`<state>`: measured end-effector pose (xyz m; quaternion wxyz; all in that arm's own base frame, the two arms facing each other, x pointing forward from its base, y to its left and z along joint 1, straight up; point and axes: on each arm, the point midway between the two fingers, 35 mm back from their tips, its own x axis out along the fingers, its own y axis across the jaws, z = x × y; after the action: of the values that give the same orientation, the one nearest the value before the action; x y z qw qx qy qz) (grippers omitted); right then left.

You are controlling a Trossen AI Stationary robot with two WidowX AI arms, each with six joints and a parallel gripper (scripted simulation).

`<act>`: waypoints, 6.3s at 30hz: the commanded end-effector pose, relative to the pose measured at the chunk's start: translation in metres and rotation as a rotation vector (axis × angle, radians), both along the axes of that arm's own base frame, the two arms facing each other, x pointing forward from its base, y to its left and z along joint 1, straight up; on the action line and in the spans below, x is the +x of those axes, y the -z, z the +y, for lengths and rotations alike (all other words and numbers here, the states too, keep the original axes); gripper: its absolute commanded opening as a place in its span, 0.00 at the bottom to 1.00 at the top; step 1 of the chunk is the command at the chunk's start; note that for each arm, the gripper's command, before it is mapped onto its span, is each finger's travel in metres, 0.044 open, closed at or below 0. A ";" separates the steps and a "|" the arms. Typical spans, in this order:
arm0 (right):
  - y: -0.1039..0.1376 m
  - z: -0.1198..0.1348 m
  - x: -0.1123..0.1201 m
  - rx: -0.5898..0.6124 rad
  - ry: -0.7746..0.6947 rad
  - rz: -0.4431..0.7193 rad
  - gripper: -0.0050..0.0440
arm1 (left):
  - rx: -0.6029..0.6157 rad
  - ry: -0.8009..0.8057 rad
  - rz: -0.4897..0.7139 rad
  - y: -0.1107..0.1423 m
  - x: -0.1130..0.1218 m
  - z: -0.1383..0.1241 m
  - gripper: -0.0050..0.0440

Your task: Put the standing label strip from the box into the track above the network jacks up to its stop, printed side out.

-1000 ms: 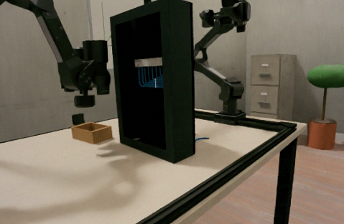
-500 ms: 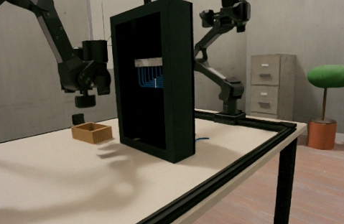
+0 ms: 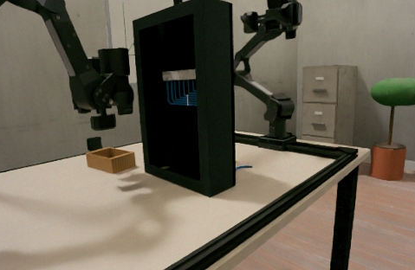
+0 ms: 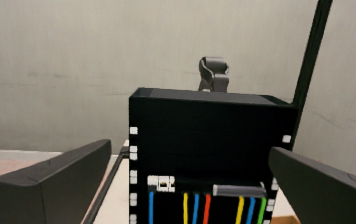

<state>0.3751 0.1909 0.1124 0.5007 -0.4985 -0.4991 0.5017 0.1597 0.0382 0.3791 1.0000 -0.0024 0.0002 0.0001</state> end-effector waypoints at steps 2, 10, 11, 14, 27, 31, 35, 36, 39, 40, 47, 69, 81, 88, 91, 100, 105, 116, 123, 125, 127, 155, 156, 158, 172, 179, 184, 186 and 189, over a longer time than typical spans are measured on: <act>-0.003 -0.001 0.002 0.002 -0.001 -0.020 0.00 | 0.009 0.000 -0.002 -0.003 0.000 -0.001 1.00; -0.005 -0.019 0.018 0.001 -0.001 -0.024 0.00 | 0.009 0.000 -0.002 -0.003 0.000 -0.001 1.00; -0.005 -0.022 0.020 0.001 -0.001 -0.024 0.00 | 0.009 0.000 -0.002 -0.003 0.000 -0.001 1.00; -0.005 -0.028 0.025 0.001 -0.001 -0.028 0.00 | 0.009 0.000 -0.002 -0.003 0.000 -0.001 1.00; -0.009 -0.027 0.023 0.001 0.000 -0.032 0.00 | -0.032 0.010 -0.005 -0.009 0.007 0.007 0.51; -0.009 -0.027 0.023 0.001 0.000 -0.032 0.00 | -0.061 0.024 -0.008 -0.014 0.015 0.012 0.43; -0.009 -0.027 0.023 0.001 0.000 -0.032 0.00 | -0.093 0.038 -0.013 -0.019 0.024 0.017 0.43; -0.009 -0.027 0.023 0.001 0.000 -0.032 0.00 | -0.101 0.042 -0.014 -0.020 0.027 0.017 0.43; -0.009 -0.027 0.023 0.001 0.000 -0.032 0.00 | -0.125 0.053 -0.017 -0.024 0.036 0.019 0.43; -0.009 -0.027 0.023 0.001 0.000 -0.032 0.00 | -0.134 0.057 -0.019 -0.025 0.039 0.020 0.43; -0.009 -0.027 0.023 0.001 0.000 -0.032 0.00 | -0.176 0.076 -0.026 -0.031 0.055 0.021 0.43; -0.009 -0.027 0.023 0.001 0.000 -0.032 0.00 | -0.366 0.158 -0.054 -0.049 0.130 -0.008 0.43; -0.009 -0.027 0.023 0.001 0.000 -0.032 0.00 | -0.475 0.201 -0.063 -0.055 0.166 -0.044 0.43; -0.009 -0.027 0.023 0.001 0.000 -0.032 0.00 | -0.557 0.233 -0.066 -0.056 0.186 -0.078 0.43; -0.009 -0.027 0.023 0.001 0.000 -0.032 0.00 | -0.593 0.246 -0.065 -0.057 0.193 -0.095 0.43; -0.009 -0.027 0.023 0.001 0.000 -0.032 0.00 | -0.682 0.276 -0.061 -0.056 0.206 -0.137 0.43; -0.009 -0.027 0.023 0.001 0.000 -0.032 0.00 | -0.750 0.295 -0.053 -0.053 0.210 -0.170 0.43; -0.009 -0.027 0.023 0.001 0.000 -0.032 0.00 | -0.838 0.299 -0.036 -0.044 0.215 -0.208 0.43; -0.009 -0.027 0.023 0.001 0.000 -0.032 0.00 | -0.864 0.220 -0.020 -0.022 0.216 -0.215 0.43; -0.009 -0.027 0.023 0.001 0.000 -0.032 0.00 | -0.896 0.213 -0.012 -0.015 0.220 -0.227 0.43; -0.009 -0.027 0.023 0.001 0.000 -0.032 0.00 | -0.896 0.213 -0.012 -0.015 0.220 -0.227 0.43; -0.009 -0.027 0.023 0.001 0.000 -0.032 0.00 | -1.308 0.054 0.015 0.133 0.277 -0.327 0.43; -0.009 -0.027 0.023 0.001 0.000 -0.032 0.00 | -1.325 0.047 0.013 0.140 0.279 -0.328 0.43; -0.009 -0.027 0.023 0.001 0.000 -0.032 0.00 | -1.366 0.039 0.007 0.151 0.280 -0.334 0.43; -0.009 -0.027 0.023 0.001 0.000 -0.032 0.00 | -1.580 0.013 -0.016 0.183 0.279 -0.340 0.43; -0.009 -0.027 0.023 0.001 0.000 -0.032 0.00 | -1.585 0.013 -0.016 0.185 0.279 -0.342 0.43; -0.009 -0.027 0.023 0.001 0.000 -0.032 0.00 | -1.585 0.014 -0.016 0.184 0.286 -0.342 0.43; -0.009 -0.027 0.023 0.001 0.000 -0.032 0.00 | -1.585 0.014 -0.016 0.184 0.290 -0.342 0.43; -0.009 -0.027 0.023 0.001 0.000 -0.032 0.00 | -1.585 0.014 -0.017 0.184 0.295 -0.342 0.43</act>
<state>0.3960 0.1627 0.1114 0.5012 -0.5001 -0.4989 0.4999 0.4475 -0.3032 0.1852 0.7070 -0.7072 -0.0011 -0.0008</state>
